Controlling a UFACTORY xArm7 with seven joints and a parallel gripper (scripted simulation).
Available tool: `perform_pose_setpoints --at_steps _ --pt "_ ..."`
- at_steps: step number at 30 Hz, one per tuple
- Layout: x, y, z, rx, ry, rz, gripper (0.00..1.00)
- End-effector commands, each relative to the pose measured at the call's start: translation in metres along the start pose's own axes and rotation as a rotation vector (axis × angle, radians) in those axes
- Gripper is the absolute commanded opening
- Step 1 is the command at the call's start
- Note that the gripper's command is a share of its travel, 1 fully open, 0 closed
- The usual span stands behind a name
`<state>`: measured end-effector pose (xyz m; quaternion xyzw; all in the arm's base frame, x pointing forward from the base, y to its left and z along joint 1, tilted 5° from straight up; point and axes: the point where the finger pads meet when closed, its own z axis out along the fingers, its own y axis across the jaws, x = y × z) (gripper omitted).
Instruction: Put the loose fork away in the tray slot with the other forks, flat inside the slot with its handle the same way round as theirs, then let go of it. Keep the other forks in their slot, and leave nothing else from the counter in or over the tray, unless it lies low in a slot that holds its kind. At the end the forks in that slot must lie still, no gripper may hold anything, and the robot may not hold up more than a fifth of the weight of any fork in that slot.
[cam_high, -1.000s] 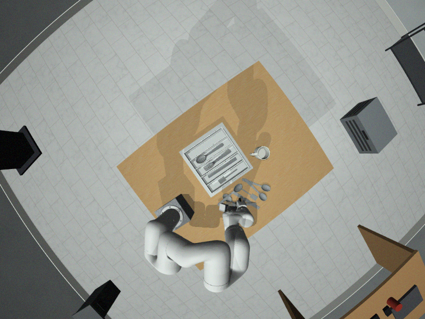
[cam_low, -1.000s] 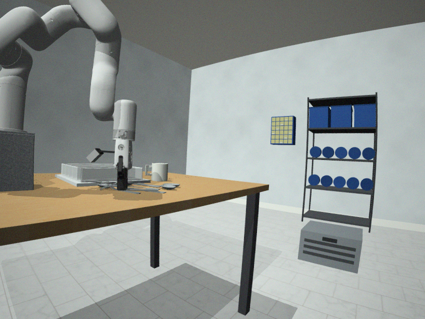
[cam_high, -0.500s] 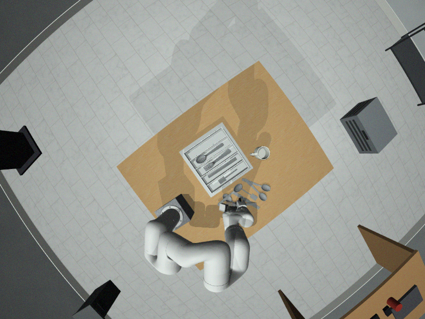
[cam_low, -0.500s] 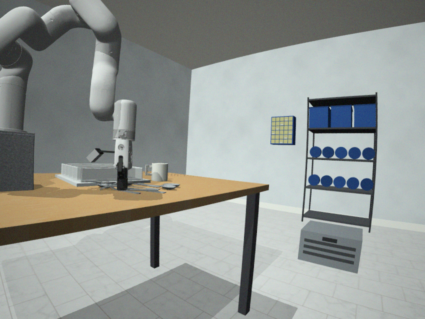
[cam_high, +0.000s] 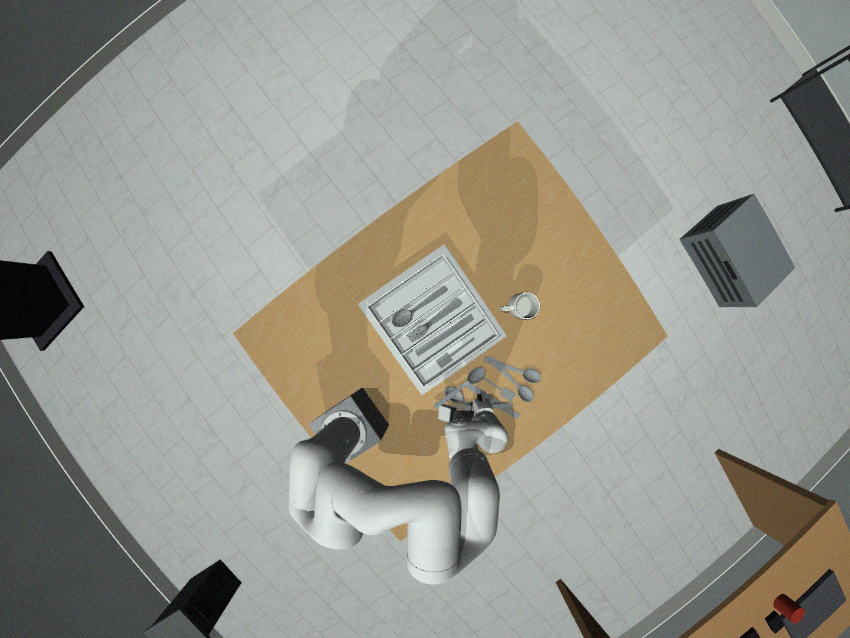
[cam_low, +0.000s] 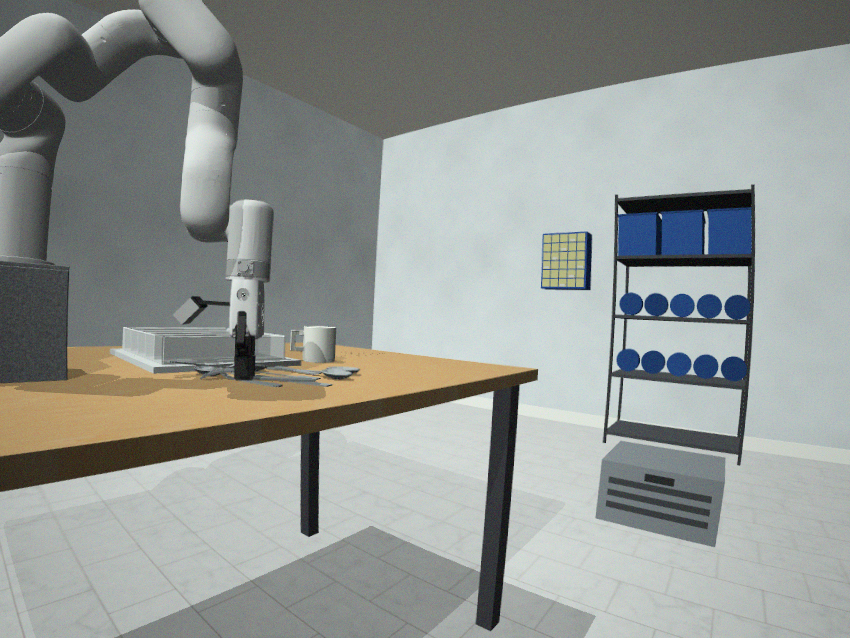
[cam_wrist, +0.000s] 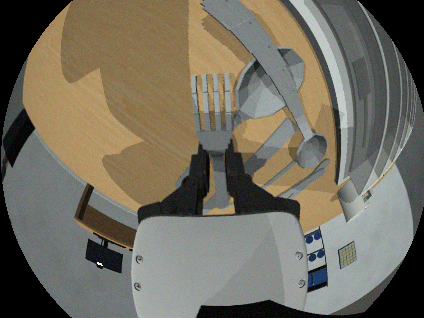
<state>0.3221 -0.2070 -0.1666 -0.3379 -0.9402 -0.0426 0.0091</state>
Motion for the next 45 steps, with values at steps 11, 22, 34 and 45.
perform_pose_setpoints --at_steps 11,22,34,45 --pt "0.002 -0.004 -0.029 0.004 0.004 0.007 0.03" --pt "0.001 -0.004 -0.076 0.004 0.004 0.007 0.03" --pt "0.001 -0.004 -0.116 0.004 0.004 0.007 0.03" --pt "0.001 -0.004 -0.136 0.004 0.004 0.007 0.03"
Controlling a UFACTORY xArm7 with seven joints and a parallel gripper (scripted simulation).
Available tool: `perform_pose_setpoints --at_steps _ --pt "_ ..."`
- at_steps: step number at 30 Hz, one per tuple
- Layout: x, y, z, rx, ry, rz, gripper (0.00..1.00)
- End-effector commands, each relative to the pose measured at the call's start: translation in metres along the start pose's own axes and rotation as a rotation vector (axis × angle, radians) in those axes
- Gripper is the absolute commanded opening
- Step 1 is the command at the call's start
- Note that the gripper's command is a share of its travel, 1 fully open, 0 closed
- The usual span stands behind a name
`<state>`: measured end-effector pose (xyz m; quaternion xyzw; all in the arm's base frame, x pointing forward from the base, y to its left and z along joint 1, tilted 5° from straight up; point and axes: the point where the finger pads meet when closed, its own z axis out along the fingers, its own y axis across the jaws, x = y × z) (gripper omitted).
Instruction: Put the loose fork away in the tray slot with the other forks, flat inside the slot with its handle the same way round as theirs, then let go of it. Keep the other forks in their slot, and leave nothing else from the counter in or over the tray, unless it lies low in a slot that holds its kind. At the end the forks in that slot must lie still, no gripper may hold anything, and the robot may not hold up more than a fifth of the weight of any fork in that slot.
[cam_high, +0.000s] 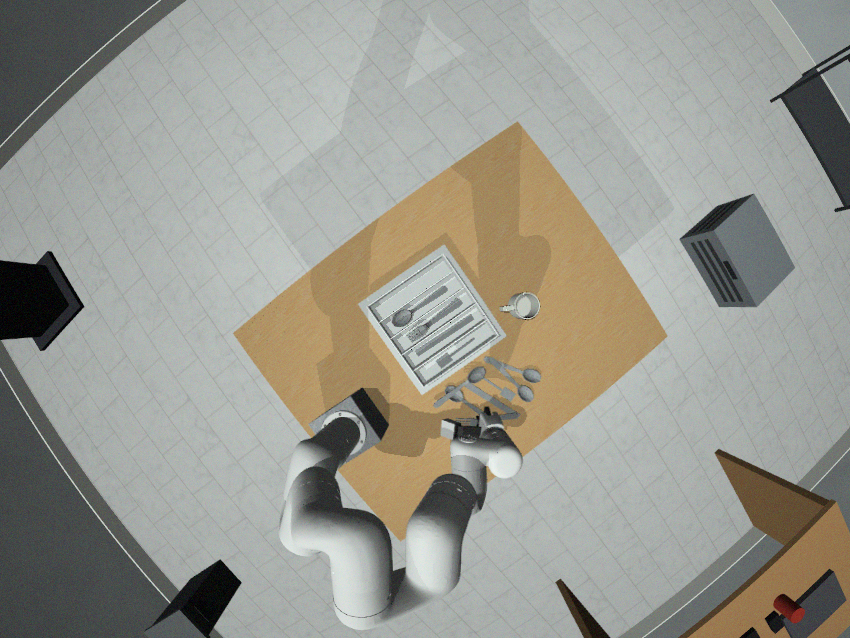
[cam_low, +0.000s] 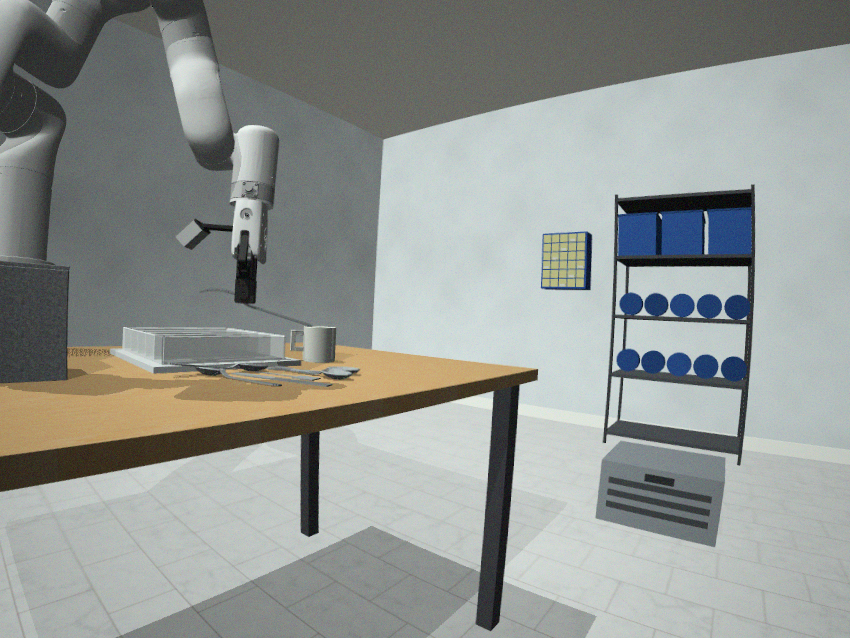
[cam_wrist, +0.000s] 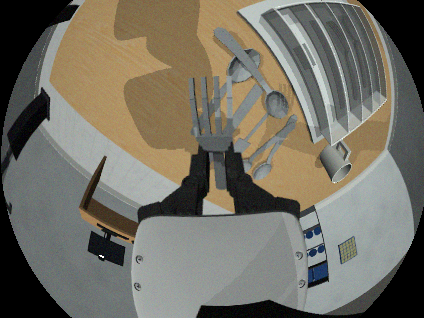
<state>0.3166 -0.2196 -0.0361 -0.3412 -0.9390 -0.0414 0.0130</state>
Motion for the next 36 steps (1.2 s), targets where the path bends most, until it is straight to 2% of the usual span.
perform_pose_setpoints --at_steps 1,28,30,32,36 --pt "-0.001 0.000 -0.006 -0.001 -0.002 0.000 0.03" --pt "-0.001 0.003 -0.009 -0.001 -0.002 0.000 0.03" --pt "0.002 0.019 -0.009 0.000 -0.002 0.000 0.03" --pt "0.002 0.019 -0.009 0.000 -0.002 0.000 0.03" --pt "0.021 0.089 -0.009 0.001 -0.002 0.001 0.03"
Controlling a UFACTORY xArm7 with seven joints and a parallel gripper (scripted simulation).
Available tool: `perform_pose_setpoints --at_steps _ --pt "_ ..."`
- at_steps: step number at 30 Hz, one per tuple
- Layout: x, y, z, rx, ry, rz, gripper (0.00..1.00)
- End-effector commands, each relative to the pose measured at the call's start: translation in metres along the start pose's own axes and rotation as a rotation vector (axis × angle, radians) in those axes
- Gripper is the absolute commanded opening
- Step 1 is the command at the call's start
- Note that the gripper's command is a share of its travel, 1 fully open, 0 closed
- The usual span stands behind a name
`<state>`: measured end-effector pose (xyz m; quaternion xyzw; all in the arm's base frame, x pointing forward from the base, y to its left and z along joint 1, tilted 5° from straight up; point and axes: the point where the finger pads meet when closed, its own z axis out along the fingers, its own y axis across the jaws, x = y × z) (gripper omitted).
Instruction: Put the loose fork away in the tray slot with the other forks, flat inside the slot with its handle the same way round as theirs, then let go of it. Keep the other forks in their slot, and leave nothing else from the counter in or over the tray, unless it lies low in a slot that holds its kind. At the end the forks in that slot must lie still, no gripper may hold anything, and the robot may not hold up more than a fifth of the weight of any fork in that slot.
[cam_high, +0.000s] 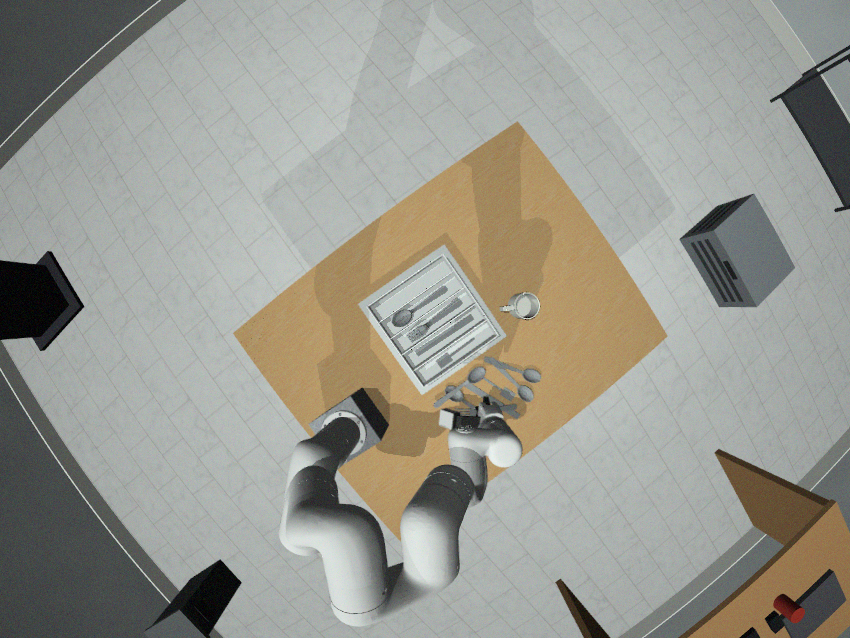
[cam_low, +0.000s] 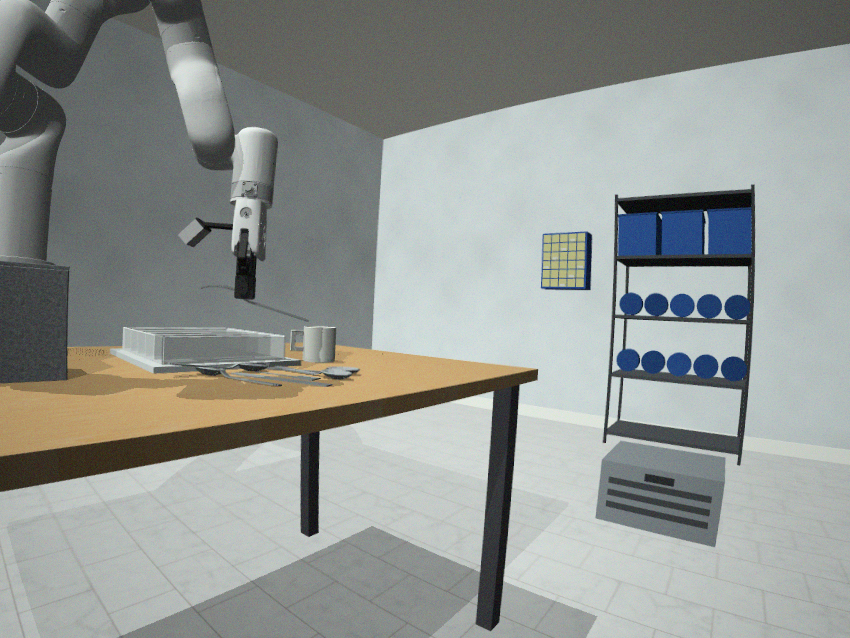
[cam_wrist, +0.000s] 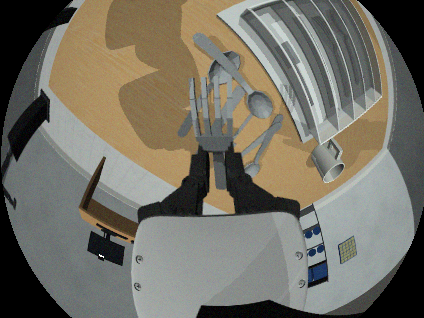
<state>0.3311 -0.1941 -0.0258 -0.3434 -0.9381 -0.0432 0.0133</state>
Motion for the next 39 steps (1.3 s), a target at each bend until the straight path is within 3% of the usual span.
perform_pose_setpoints --at_steps 1,11,13,14,18,25,28,30,33,37,39 --pt "0.020 0.067 -0.001 0.005 -0.004 -0.003 0.03" --pt "0.101 0.174 0.003 0.002 -0.005 -0.005 0.03" --pt "0.101 0.174 0.003 0.002 -0.005 -0.005 0.03" --pt "0.124 0.205 0.002 0.002 -0.005 -0.005 0.03" --pt "0.148 0.239 0.001 0.002 -0.005 -0.005 0.03" --pt "0.148 0.239 0.001 0.002 -0.004 -0.022 0.03" --pt "0.148 0.240 0.000 0.003 -0.004 -0.183 0.03" --pt "0.148 0.240 0.000 0.003 -0.004 -0.183 0.03" --pt "0.148 0.241 0.000 0.004 -0.004 -0.429 0.03" --pt "0.148 0.242 -0.001 0.005 -0.004 -0.611 0.03" --pt "0.148 0.242 -0.001 0.004 -0.005 -0.616 0.03"
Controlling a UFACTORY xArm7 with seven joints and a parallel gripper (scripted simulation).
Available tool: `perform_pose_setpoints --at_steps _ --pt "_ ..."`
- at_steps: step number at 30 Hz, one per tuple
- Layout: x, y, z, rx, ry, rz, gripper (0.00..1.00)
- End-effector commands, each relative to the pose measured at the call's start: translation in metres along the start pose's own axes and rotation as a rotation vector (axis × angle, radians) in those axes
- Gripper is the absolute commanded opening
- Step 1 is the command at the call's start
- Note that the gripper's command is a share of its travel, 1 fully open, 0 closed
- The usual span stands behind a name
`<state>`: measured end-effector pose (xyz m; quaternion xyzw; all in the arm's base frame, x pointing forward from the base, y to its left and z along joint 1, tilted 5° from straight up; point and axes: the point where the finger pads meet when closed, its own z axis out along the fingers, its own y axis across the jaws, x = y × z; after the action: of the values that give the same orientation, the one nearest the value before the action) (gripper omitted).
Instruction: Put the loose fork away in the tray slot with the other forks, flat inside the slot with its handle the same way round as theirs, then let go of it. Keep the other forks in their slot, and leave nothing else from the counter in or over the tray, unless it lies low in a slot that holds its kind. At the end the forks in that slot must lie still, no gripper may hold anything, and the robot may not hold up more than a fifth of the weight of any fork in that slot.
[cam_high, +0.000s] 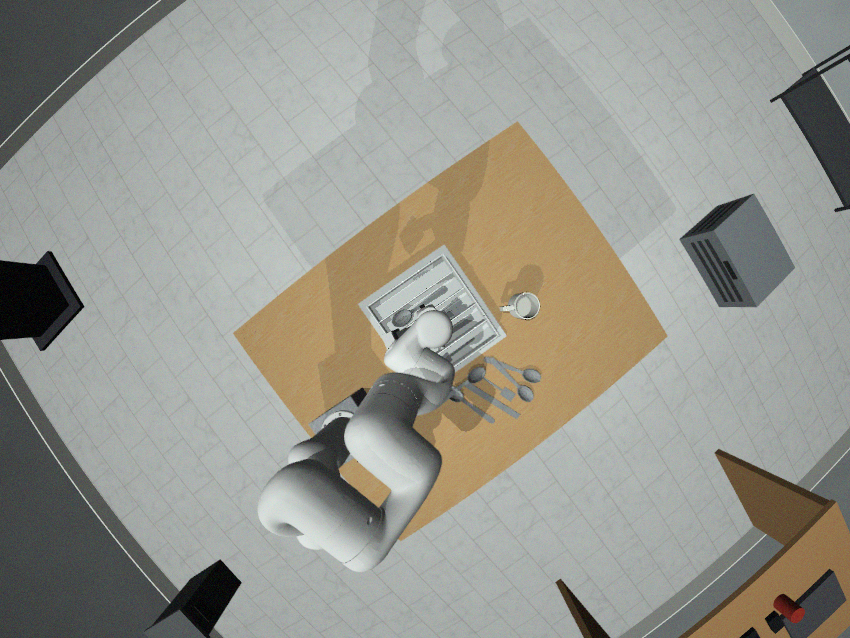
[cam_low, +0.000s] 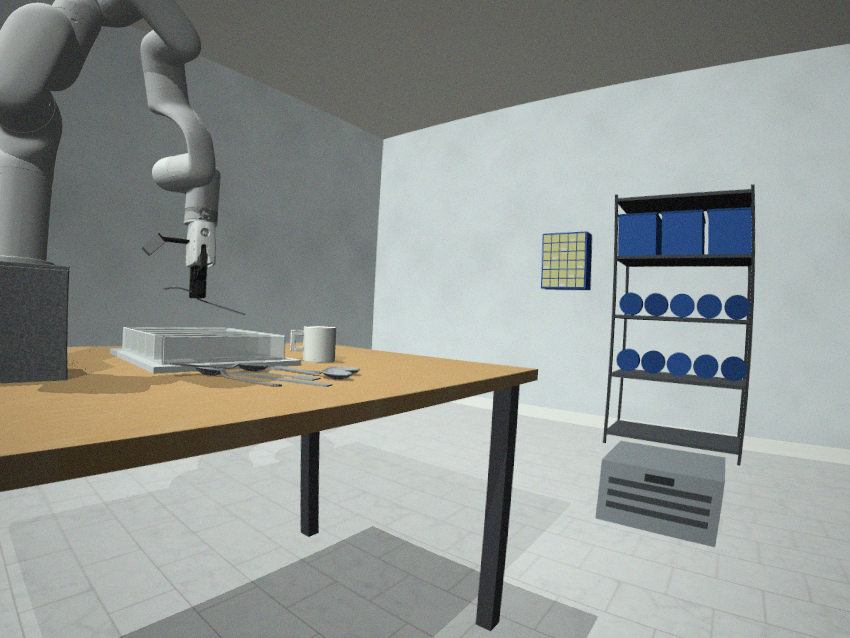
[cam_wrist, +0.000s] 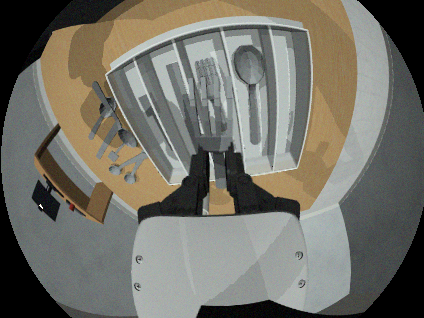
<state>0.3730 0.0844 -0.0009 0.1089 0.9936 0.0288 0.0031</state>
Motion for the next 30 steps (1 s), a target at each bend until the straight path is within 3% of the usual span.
perform_pose_setpoints --at_steps 1,6,8,11,30 --pt "-0.0014 0.0009 -0.0005 -0.028 -0.002 -0.132 0.03" --pt "0.0026 0.0000 0.0011 -0.046 -0.193 -0.128 0.03" --pt "0.0026 0.0000 0.0011 -0.046 -0.193 -0.128 0.03" --pt "0.0053 -0.0017 -0.0020 -0.052 -0.263 -0.128 0.03" --pt "0.0054 -0.0017 -0.0021 -0.052 -0.264 -0.128 0.03"
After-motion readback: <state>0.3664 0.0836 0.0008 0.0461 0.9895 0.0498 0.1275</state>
